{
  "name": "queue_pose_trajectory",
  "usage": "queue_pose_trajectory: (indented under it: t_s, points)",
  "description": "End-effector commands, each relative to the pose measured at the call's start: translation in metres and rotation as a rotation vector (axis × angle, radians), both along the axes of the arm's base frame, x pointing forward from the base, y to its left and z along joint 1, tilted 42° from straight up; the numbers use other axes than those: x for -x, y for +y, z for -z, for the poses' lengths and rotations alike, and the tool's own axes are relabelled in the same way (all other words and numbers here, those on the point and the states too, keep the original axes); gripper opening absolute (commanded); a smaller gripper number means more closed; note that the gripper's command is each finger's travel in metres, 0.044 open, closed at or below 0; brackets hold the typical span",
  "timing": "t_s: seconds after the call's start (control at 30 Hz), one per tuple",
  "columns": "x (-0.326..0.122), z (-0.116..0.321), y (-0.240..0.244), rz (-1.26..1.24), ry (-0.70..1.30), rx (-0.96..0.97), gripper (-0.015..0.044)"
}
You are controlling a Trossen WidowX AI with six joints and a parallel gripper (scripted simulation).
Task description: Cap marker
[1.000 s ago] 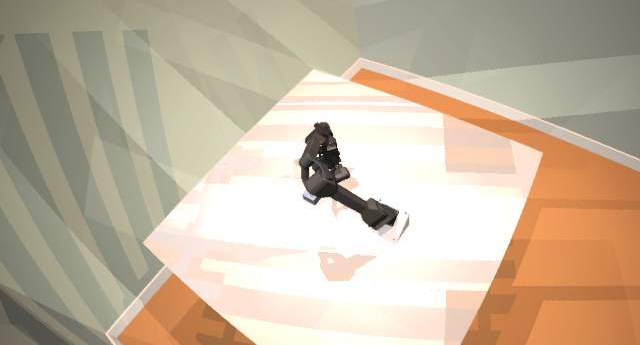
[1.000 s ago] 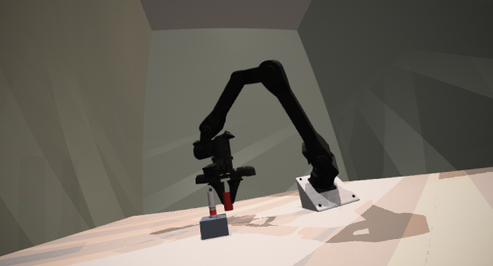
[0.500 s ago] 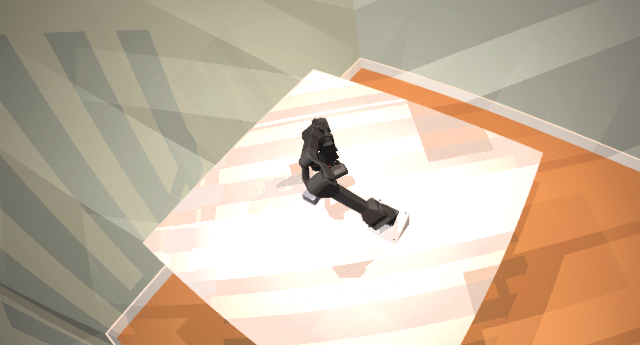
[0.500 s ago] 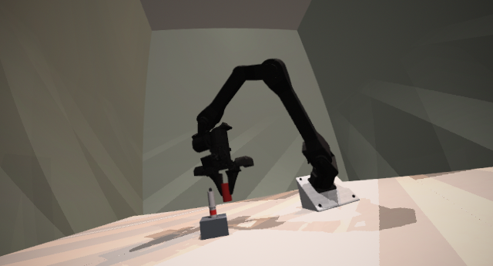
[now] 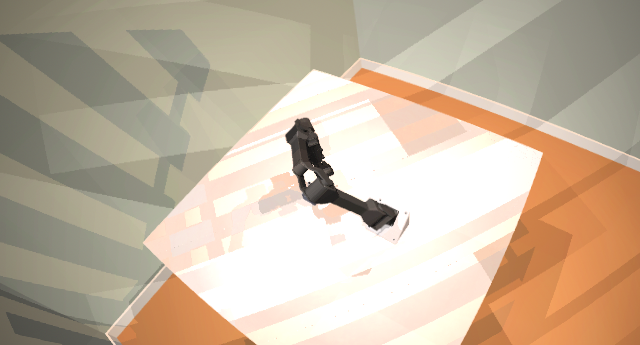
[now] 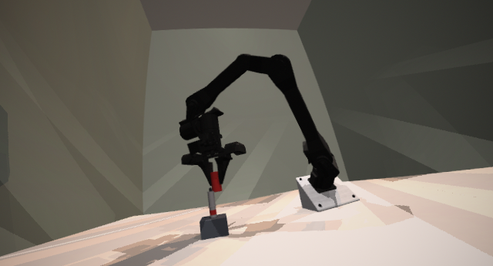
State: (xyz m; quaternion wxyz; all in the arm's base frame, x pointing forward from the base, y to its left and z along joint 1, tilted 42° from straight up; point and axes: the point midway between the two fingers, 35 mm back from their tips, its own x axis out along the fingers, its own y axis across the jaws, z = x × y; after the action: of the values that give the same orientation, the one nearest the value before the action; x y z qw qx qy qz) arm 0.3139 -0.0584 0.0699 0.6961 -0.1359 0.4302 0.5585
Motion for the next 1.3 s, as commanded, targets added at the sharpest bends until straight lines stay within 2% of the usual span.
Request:
queue_pose_trajectory:
  t_s: [0.0, 0.33, 1.27]
  points:
    - [-0.006, -0.024, 0.006, 0.007, -0.01, 0.001, 0.0]
    - [-0.012, -0.06, 0.02, 0.007, -0.01, -0.002, 0.0]
    - [-0.014, -0.037, 0.04, 0.007, -0.011, -0.002, 0.0]
